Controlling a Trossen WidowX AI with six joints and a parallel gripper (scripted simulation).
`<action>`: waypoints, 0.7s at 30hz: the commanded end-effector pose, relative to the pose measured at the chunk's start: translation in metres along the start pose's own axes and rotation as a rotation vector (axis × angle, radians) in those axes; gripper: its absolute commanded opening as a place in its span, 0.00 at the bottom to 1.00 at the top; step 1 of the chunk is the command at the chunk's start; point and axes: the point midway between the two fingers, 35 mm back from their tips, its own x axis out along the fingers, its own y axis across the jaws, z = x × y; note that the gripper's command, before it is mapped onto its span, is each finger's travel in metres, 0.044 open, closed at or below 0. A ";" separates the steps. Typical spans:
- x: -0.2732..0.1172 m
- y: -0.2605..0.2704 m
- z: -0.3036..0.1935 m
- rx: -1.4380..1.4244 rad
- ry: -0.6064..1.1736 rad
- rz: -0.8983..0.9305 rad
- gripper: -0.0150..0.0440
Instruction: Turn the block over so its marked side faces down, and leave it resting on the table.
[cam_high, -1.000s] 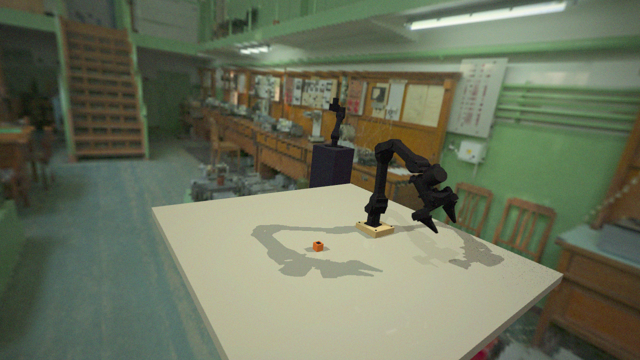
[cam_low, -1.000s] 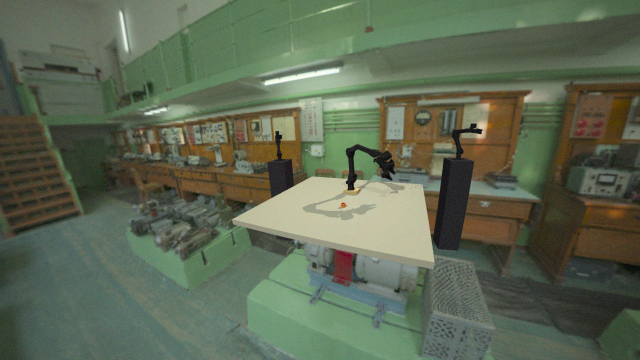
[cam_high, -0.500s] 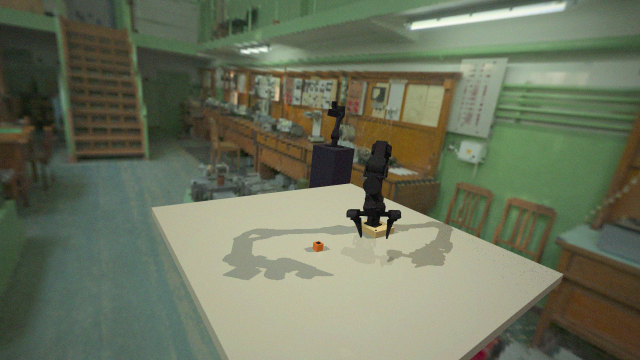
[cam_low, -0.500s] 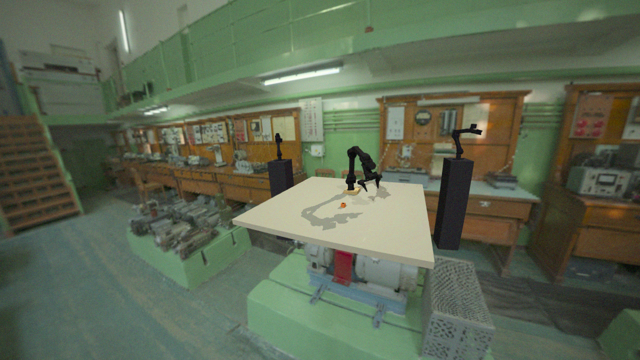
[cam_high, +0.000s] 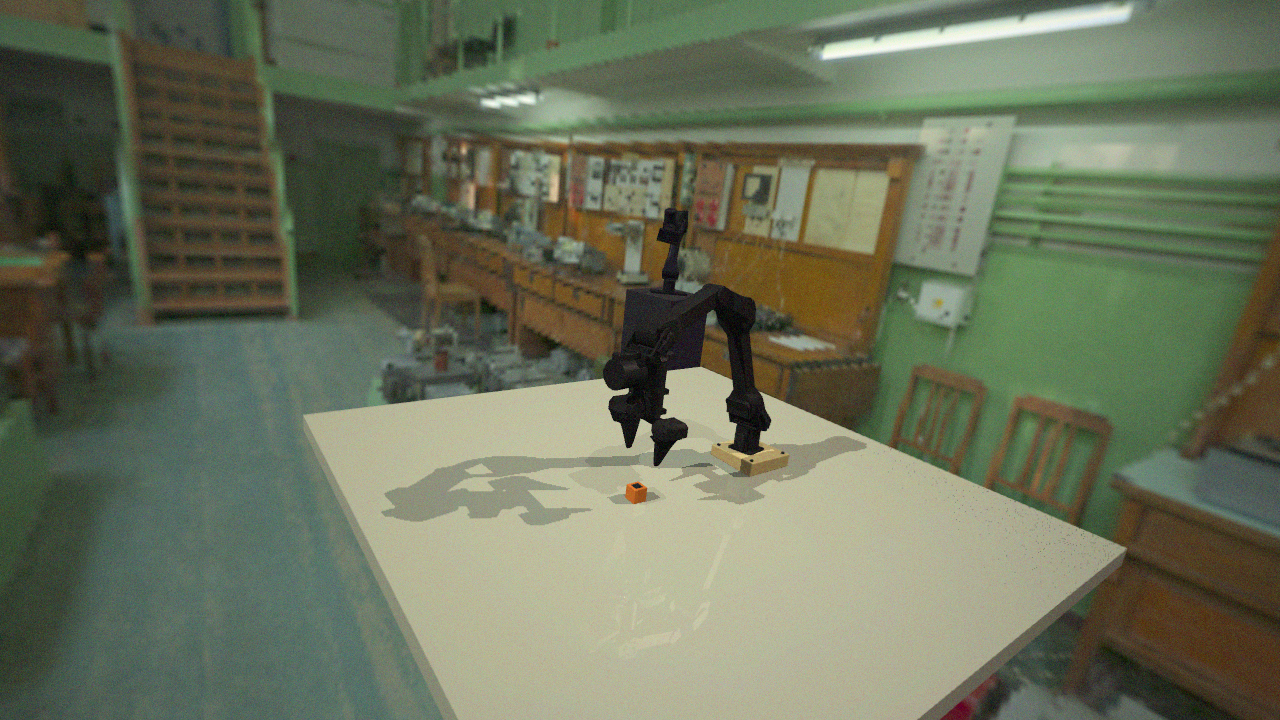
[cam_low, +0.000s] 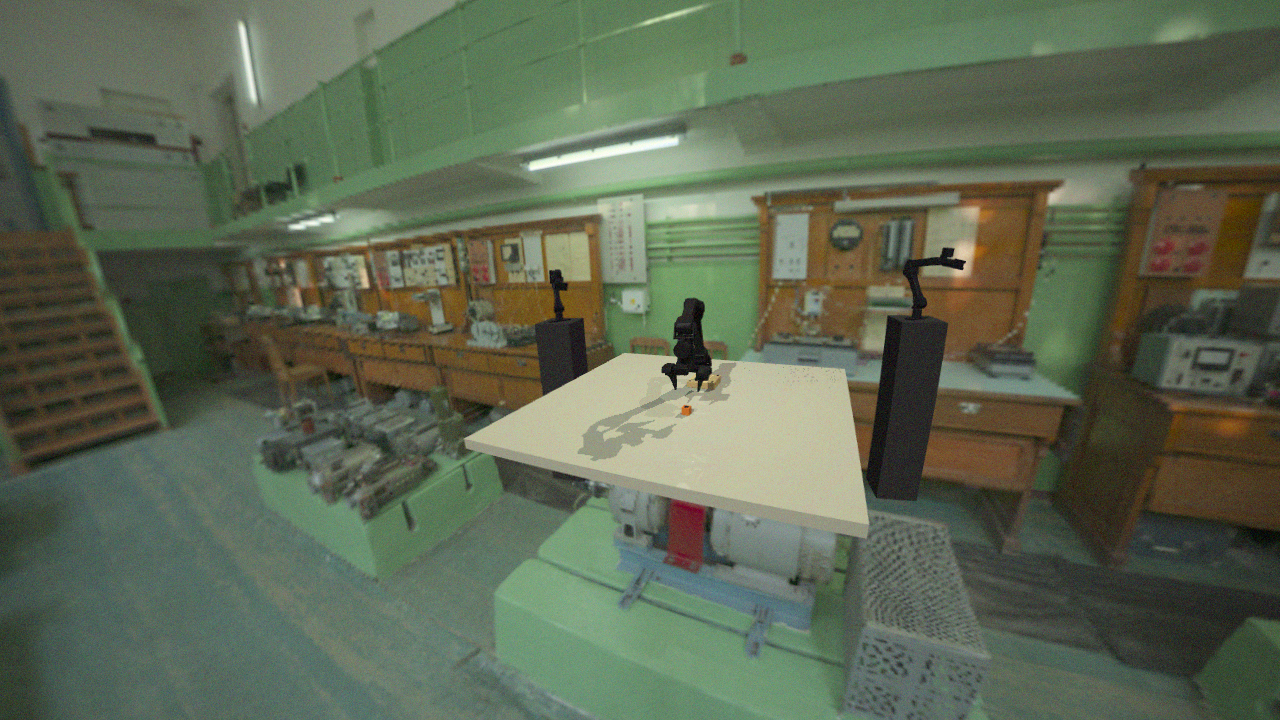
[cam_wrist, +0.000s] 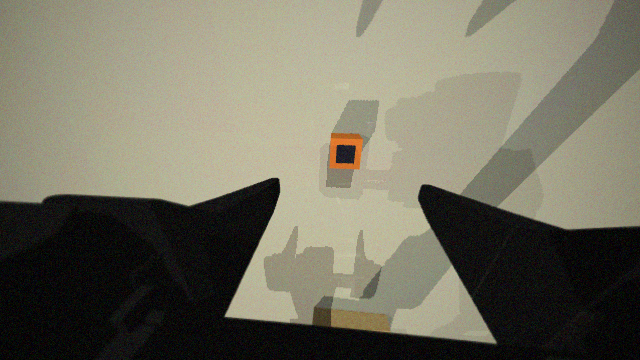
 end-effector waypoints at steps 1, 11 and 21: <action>0.008 0.000 0.001 0.000 0.008 -0.007 1.00; 0.040 -0.001 0.001 0.001 0.008 -0.007 1.00; 0.053 -0.001 0.002 0.001 0.008 -0.007 1.00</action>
